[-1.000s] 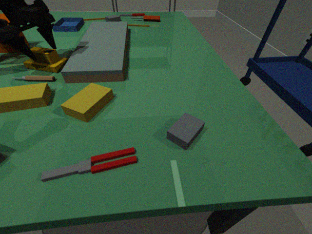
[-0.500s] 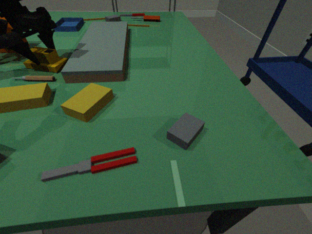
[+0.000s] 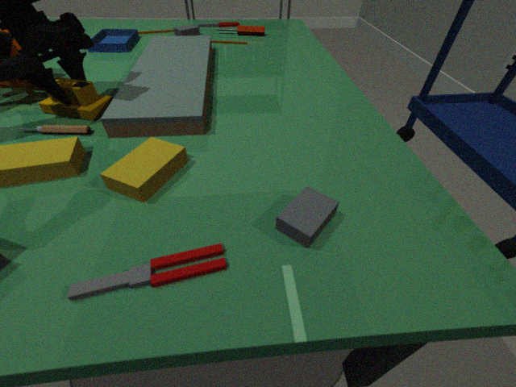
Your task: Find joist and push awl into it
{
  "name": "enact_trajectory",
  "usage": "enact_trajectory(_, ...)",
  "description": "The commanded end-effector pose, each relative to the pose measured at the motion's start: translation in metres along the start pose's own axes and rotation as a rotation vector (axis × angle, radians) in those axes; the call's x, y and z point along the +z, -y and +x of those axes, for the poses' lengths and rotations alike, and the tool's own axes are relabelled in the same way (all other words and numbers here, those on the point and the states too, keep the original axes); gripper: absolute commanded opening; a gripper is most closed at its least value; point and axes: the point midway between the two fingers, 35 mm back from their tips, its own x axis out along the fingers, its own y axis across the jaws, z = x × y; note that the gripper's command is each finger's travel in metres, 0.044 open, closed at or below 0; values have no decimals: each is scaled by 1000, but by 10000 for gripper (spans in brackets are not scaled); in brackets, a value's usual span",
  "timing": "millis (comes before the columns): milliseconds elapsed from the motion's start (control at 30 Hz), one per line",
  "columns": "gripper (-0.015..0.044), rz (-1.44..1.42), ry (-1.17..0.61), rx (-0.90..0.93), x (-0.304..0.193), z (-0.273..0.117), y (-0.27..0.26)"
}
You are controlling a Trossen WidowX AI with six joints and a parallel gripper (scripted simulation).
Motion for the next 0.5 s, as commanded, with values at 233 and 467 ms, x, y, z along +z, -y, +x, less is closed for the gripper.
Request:
enact_trajectory(233,175,-2,1,5,0,0,-1)
enact_trajectory(467,50,-1,-3,12,2,-5,-3)
